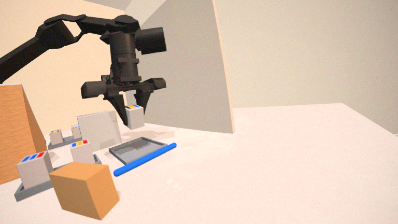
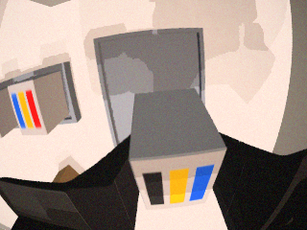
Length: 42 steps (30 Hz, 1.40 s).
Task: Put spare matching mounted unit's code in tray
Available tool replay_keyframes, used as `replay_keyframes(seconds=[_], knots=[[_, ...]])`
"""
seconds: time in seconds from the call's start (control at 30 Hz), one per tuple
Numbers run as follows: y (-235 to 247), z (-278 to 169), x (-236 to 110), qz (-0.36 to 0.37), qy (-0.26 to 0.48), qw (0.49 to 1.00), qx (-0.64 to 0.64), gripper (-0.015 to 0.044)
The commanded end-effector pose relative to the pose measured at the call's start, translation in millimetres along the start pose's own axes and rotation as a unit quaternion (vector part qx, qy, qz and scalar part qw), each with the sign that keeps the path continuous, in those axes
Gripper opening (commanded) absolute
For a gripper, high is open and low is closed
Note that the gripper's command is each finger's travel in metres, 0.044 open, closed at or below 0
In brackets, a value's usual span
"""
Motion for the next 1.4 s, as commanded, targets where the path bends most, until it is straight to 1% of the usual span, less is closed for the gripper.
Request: replay_keyframes(seconds=[0.0, 1.37], knots=[[1, 0, 5, -0.001, -0.002, 1.000, 0.002, 0.0000], [7, 3, 45, 0.000, -0.005, 1.000, 0.002, 0.0000]])
Point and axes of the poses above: the point midway between the two fingers, 35 mm back from their tips, its own x axis out along the fingers, its own y axis across the jaws, z = x × y, the point moved 9 cm from there along -x, back along the fingers, and after that the axes turned 11 degrees about x, right-handed, at the moved point
